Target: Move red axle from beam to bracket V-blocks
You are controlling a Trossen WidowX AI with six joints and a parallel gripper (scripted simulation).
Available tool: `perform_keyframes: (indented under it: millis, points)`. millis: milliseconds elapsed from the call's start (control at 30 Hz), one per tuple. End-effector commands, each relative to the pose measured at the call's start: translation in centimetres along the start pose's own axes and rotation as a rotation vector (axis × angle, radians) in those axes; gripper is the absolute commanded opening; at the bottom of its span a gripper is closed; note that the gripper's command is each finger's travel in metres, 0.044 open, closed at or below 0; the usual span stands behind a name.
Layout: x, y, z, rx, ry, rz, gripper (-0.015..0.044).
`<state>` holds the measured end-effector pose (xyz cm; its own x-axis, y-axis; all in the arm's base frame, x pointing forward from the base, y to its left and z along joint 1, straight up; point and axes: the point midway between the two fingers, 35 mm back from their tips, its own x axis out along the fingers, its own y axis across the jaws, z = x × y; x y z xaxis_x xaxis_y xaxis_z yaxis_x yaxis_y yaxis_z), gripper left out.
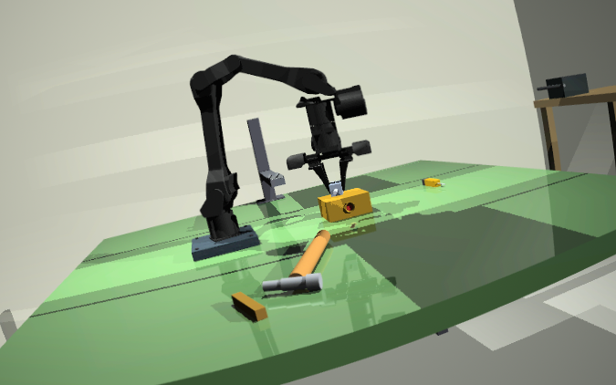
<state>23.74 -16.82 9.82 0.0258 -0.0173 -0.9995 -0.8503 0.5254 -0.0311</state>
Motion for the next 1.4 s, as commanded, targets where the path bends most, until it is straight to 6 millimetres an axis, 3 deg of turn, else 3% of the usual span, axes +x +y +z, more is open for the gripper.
perform_keyframes:
  millis: [0,500,600,1367]
  points:
    - [-0.7,0.0,0.0,0.0,0.004,0.0,0.0]
    - [-0.4,0.0,0.1,-0.326,0.004,0.001,0.0]
    - [-0.4,-0.2,0.6,-0.327,0.003,0.0,0.0]
    - [-0.7,-0.8,12.5,-0.359,-0.007,-0.001,0.0]
